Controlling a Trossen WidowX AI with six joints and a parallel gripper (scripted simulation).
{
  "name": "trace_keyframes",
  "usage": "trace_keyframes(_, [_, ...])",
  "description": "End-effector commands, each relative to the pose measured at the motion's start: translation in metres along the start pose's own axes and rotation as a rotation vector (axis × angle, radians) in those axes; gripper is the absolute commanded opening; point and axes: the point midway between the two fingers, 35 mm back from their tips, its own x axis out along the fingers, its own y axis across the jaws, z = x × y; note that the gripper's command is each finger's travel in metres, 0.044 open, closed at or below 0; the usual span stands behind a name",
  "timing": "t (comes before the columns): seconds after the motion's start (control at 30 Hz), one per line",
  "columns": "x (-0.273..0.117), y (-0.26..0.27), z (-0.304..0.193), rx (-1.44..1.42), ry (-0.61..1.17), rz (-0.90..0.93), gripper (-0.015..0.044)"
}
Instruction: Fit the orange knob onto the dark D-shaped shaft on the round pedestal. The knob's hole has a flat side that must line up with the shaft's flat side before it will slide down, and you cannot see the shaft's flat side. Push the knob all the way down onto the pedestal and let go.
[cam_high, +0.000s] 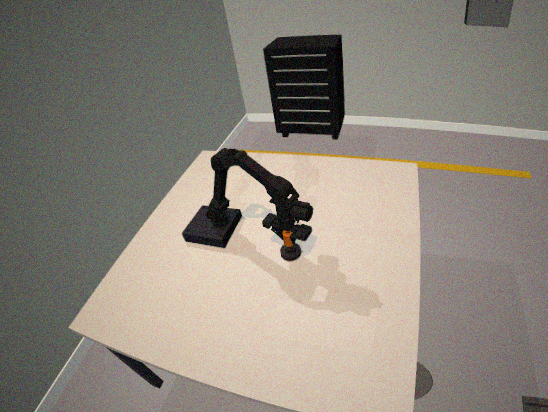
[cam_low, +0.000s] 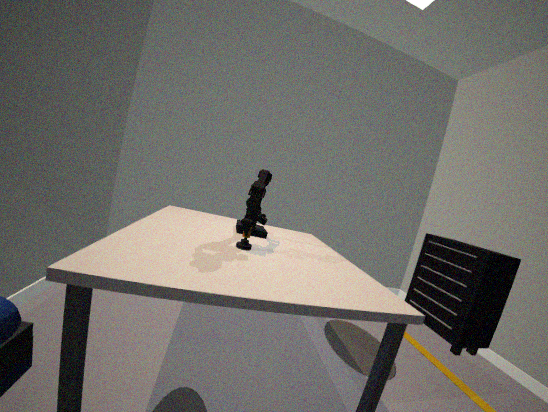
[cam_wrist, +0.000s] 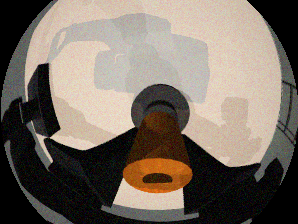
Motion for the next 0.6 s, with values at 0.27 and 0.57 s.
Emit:
trace_keyframes(0.27, [-0.0012,-0.0021,-0.0014,-0.212,0.001,-0.007,0.0])
trace_keyframes(0.57, [0.0018,-0.0012,-0.0004,-0.212,0.001,-0.006,0.0])
